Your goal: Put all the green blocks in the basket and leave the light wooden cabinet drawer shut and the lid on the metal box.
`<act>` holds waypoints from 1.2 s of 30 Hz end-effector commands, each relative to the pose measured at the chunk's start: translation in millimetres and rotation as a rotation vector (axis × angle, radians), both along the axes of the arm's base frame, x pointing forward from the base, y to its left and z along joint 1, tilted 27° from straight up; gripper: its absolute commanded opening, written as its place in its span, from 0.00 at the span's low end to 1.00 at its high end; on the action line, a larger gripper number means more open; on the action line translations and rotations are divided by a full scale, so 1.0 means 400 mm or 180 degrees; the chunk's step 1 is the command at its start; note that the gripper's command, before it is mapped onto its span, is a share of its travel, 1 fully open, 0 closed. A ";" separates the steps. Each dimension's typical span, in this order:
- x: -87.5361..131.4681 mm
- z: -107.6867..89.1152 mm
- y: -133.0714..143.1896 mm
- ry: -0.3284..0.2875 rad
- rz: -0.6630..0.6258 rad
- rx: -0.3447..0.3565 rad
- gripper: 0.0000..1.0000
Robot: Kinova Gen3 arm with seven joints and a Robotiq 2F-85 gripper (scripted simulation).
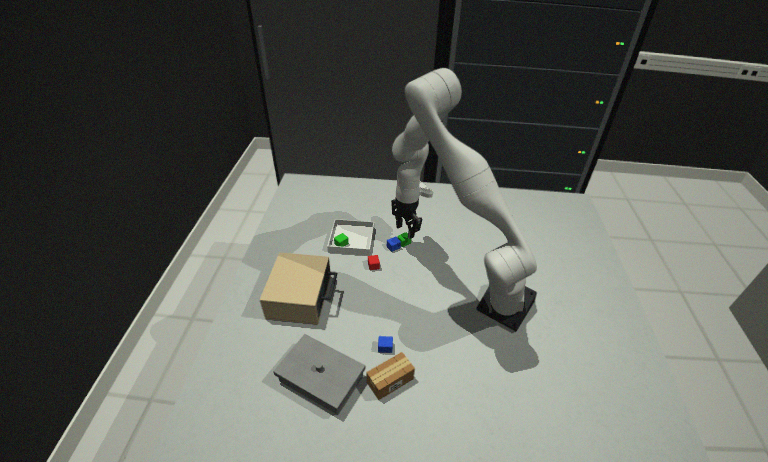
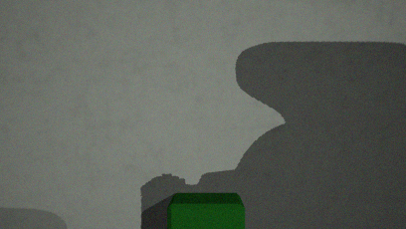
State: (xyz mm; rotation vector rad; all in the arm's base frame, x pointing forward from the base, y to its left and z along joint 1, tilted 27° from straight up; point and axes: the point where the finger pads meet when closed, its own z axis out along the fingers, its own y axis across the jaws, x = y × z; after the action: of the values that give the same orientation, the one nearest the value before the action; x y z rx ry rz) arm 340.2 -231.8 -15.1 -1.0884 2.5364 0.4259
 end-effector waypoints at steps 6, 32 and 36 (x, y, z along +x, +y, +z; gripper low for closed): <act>0.005 -0.015 0.008 -0.0002 -0.0007 -0.0004 0.70; 0.018 -0.076 0.036 -0.0001 -0.0007 -0.0005 0.70; 0.019 -0.082 0.038 -0.0001 -0.0007 -0.0006 0.70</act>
State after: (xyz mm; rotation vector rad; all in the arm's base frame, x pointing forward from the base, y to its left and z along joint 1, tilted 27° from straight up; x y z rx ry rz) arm 346.5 -218.8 -44.7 -1.0912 2.5365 0.4247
